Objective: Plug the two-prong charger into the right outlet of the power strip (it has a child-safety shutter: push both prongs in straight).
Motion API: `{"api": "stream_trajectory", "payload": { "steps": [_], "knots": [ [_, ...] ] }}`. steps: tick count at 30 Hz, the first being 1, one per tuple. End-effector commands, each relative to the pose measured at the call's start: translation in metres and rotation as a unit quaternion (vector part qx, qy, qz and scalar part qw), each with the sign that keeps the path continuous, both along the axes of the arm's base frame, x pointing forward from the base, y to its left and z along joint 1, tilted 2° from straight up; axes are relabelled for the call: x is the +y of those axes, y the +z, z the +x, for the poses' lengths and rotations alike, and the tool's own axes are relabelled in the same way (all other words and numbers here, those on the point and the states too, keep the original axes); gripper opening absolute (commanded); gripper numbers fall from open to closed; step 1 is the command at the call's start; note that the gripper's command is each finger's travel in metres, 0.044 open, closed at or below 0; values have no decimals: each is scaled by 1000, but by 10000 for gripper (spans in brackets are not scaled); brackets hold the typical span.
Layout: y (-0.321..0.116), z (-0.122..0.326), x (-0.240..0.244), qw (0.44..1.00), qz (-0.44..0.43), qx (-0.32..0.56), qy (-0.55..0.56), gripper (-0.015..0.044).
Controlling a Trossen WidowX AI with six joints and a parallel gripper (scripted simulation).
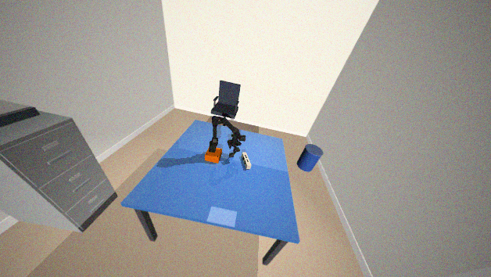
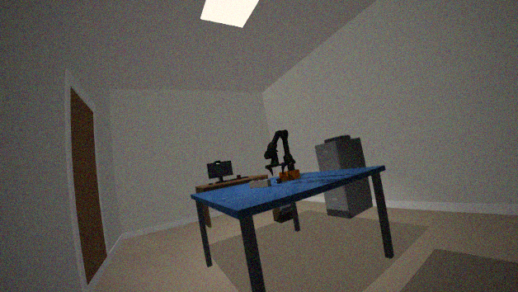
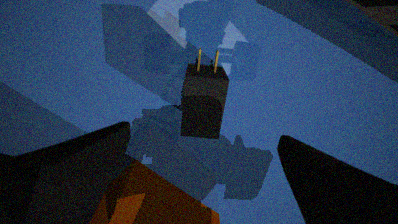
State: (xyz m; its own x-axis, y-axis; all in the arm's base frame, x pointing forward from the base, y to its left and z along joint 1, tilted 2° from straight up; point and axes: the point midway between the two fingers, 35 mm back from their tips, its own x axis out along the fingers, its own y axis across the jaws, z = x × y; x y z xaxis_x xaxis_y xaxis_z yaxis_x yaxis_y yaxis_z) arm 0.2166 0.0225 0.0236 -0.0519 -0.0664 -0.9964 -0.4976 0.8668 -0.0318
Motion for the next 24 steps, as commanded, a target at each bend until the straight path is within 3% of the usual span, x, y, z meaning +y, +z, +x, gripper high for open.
{"api": "stream_trajectory", "payload": {
  "steps": [1, 24],
  "knots": [
    [-2, 0, 1, 1000, 4, 3, -7, 440],
    [-36, 0, 0, 1000, 4, 3, -7, 440]
  ]
}}
